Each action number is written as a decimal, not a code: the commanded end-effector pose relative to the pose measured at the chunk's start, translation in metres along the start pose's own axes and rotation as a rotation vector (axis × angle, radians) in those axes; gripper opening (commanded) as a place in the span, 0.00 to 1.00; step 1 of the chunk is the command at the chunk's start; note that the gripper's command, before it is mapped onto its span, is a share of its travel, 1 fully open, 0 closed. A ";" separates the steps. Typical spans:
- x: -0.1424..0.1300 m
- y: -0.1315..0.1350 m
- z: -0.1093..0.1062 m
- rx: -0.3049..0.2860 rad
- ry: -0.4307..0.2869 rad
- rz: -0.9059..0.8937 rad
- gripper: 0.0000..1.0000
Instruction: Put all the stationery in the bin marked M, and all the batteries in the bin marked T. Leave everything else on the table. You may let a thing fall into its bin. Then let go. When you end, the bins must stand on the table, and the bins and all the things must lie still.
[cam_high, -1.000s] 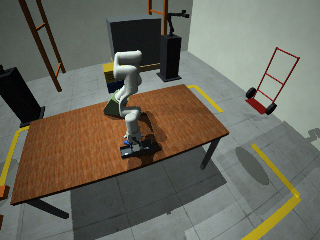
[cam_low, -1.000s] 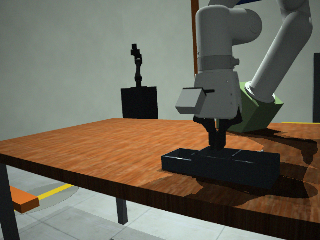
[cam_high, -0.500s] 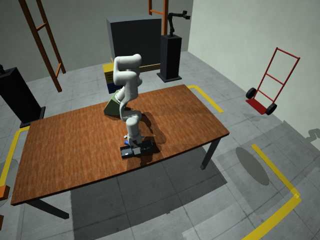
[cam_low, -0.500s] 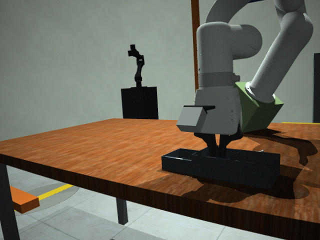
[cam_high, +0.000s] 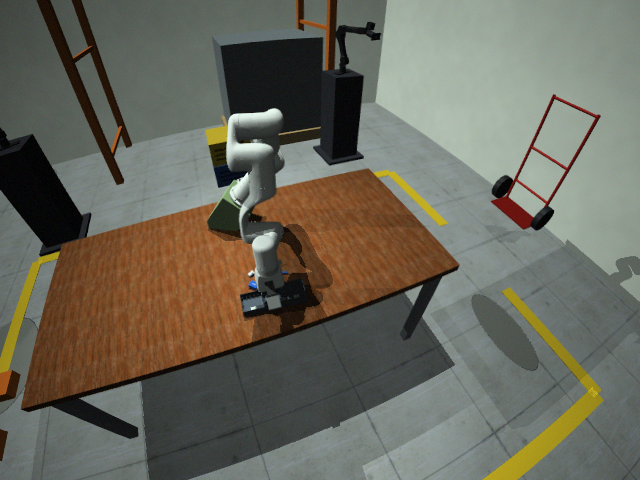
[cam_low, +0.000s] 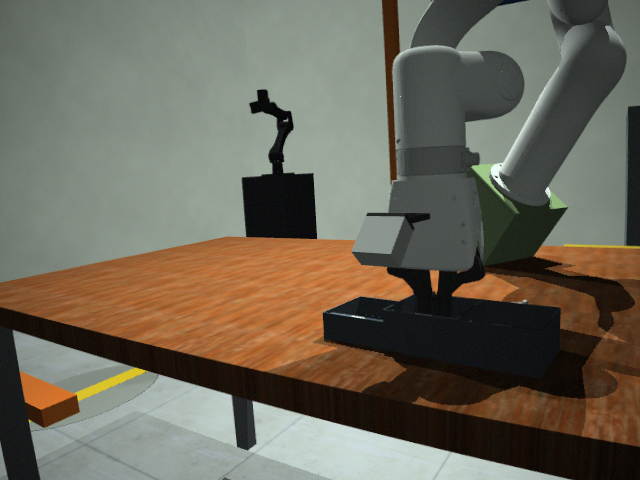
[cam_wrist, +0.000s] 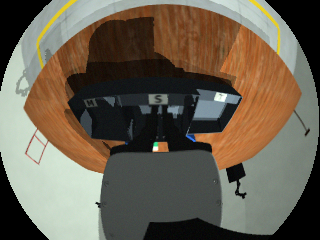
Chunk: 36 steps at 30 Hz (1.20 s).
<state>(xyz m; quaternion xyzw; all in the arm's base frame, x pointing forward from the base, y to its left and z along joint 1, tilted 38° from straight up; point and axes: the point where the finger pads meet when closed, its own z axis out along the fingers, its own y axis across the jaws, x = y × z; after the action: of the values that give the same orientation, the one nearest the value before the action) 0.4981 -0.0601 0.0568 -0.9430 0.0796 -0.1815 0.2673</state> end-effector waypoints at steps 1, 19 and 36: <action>0.001 0.001 -0.001 -0.002 0.003 0.000 0.07; 0.001 0.001 -0.001 -0.002 0.003 0.000 0.07; 0.001 0.001 -0.008 -0.002 0.003 0.000 0.07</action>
<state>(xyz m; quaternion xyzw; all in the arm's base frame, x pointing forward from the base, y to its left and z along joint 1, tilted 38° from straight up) 0.4968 -0.0613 0.0593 -0.9430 0.0793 -0.1813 0.2674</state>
